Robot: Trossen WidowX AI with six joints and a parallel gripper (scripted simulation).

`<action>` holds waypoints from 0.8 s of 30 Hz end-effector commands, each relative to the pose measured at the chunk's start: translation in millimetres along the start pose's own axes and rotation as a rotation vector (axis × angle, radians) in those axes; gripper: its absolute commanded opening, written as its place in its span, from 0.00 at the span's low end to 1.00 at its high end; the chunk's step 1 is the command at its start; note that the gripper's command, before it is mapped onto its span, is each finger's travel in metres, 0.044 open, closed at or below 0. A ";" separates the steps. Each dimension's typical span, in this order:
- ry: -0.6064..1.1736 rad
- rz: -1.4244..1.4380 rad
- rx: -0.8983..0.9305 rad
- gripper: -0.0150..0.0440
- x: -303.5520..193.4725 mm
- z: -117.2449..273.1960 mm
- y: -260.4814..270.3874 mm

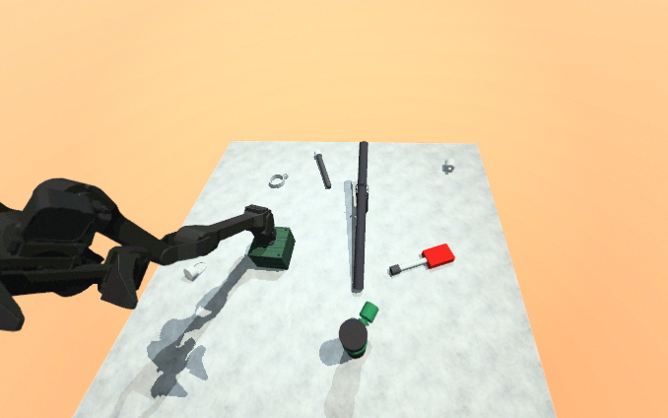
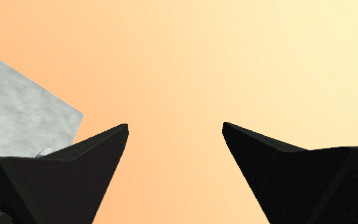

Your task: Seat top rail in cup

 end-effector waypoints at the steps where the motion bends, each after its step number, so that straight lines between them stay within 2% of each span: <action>1: 0.001 0.009 -0.003 0.98 0.7 -0.5 -0.1; 4: 0.019 0.152 -0.055 1.00 13.1 -1.9 -3.0; 14: 0.261 0.929 -0.320 1.00 102.7 60.7 -19.4; 20: 0.444 1.444 -0.447 1.00 170.2 85.7 -8.4; 24: 0.556 1.689 -0.528 1.00 201.7 92.1 3.8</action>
Point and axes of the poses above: the point midway between the two fingers, 35 mm back from their tips, its own z axis back along the fingers, its own y axis across the jaws, x = y × z, the point moved 9 cm from there along z, back along the fingers, and after that the axes turned 6 degrees about -z, right-handed, at the moved point
